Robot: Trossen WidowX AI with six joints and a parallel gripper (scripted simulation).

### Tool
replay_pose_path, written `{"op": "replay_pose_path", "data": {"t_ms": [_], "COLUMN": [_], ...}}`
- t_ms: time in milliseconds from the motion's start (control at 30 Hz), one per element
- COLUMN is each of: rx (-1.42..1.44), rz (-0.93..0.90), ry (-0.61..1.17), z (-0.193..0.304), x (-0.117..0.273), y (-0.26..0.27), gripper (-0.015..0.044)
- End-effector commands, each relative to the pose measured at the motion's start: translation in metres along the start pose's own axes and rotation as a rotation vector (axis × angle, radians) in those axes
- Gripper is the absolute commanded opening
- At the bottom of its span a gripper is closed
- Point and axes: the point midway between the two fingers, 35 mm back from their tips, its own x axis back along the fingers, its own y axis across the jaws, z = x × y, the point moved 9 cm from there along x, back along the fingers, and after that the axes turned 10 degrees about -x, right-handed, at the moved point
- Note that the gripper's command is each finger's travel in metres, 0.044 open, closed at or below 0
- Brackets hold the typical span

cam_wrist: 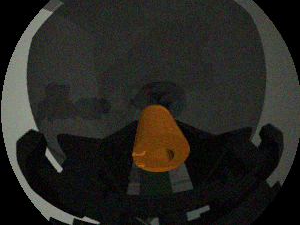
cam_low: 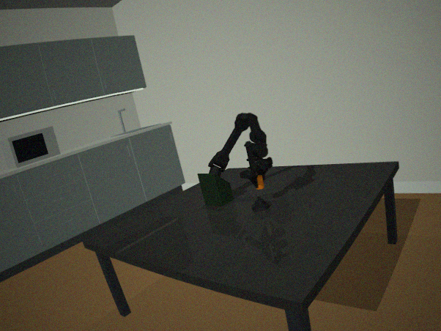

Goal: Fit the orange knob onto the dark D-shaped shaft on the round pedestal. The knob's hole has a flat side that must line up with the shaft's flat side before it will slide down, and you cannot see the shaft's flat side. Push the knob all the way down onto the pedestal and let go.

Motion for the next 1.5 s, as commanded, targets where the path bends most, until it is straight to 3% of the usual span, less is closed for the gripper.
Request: {"op": "replay_pose_path", "data": {"t_ms": [0,600,1467], "rx": [0.005,0.006,0.013], "rz": [0.003,-0.001,-0.001], "ry": [-0.009,-0.009,-0.009], "z": [-0.006,-0.01,-0.009], "x": [-0.002,-0.033,-0.034], "y": [-0.014,-0.031,-0.03], "gripper": [0.0,0.0,0.0]}}
